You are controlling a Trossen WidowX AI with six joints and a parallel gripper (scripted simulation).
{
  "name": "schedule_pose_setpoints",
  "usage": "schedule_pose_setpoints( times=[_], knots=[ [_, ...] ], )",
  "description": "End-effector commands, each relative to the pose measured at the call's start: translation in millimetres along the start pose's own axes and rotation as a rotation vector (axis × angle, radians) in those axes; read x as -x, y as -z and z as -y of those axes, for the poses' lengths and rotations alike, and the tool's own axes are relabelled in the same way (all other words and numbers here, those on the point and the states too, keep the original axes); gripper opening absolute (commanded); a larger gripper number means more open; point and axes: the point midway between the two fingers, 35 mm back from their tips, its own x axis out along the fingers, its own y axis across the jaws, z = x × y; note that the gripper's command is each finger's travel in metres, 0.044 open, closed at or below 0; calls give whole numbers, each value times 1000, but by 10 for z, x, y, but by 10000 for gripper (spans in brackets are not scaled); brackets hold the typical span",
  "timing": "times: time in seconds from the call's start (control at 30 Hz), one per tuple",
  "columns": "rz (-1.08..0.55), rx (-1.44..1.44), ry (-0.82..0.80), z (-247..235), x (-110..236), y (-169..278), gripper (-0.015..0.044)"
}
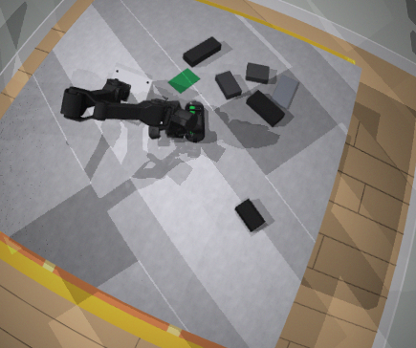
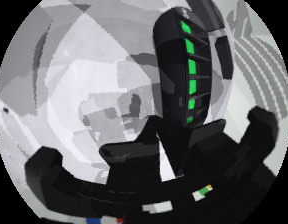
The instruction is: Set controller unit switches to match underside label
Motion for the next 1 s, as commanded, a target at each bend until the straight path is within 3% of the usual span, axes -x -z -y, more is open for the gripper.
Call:
schedule_pose_setpoints(
  times=[0.0, 0.77, 0.97],
  knots=[
    [3, 0, -1, 19, -14, -8, 0],
    [3, 0, 0, 187, -57, 3, 0],
    [5, 0, -1, 91, 499, -8, 0]
  ],
)
